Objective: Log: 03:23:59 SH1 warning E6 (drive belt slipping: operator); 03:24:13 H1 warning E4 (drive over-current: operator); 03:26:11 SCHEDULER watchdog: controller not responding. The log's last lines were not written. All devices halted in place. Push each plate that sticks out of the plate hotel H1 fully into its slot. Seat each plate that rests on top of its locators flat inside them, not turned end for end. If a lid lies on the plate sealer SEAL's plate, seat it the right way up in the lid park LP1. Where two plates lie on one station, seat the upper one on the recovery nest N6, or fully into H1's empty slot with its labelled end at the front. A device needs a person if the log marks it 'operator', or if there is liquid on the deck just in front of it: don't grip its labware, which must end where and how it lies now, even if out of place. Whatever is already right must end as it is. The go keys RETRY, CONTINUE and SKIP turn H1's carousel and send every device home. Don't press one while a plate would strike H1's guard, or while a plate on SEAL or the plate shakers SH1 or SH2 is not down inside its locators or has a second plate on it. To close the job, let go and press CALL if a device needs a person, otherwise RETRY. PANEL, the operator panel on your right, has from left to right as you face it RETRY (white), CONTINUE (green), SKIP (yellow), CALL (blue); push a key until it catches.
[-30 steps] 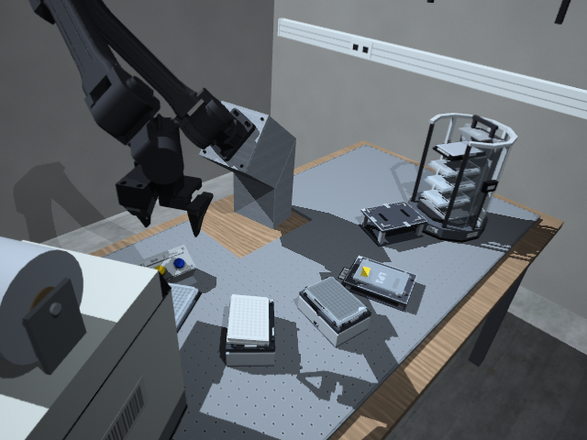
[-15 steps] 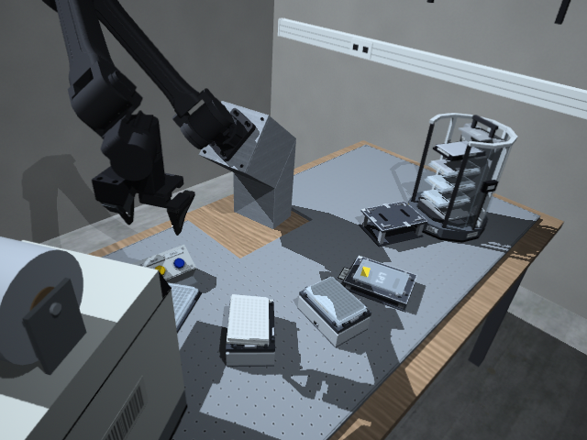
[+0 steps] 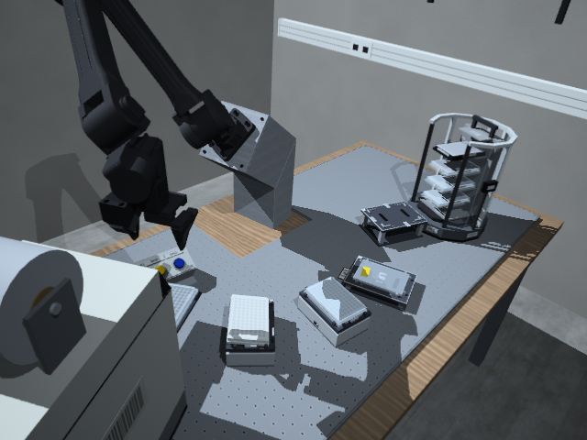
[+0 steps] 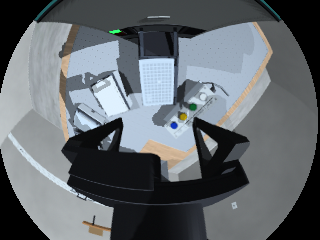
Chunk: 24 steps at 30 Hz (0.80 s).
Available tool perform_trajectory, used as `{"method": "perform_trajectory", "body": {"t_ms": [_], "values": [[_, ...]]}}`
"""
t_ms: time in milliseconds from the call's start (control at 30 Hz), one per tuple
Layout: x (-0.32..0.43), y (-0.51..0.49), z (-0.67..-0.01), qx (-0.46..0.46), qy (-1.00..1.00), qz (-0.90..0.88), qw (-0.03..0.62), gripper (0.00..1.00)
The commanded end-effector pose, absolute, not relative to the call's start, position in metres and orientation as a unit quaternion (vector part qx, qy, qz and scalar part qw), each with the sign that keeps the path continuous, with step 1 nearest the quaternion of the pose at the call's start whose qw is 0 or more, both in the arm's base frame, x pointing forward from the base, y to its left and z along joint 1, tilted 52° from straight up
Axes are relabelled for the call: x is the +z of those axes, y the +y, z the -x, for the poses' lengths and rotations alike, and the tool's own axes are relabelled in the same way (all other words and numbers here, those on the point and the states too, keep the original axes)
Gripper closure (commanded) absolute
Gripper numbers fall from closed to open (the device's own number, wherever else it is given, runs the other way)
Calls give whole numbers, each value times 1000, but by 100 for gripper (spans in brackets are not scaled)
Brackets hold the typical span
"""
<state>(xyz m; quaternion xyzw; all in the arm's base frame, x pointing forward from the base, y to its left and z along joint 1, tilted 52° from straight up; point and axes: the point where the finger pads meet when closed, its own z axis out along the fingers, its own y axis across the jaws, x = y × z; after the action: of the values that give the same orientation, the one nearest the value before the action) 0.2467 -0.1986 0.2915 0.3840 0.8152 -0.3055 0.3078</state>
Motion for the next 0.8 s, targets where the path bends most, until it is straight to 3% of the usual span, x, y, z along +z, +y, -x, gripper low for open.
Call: {"method": "perform_trajectory", "body": {"t_ms": [0, 767], "values": [[286, -214, -255, -313, 817, -374, 308, 0], [234, -294, -286, -314, 813, -375, 316, 0]]}}
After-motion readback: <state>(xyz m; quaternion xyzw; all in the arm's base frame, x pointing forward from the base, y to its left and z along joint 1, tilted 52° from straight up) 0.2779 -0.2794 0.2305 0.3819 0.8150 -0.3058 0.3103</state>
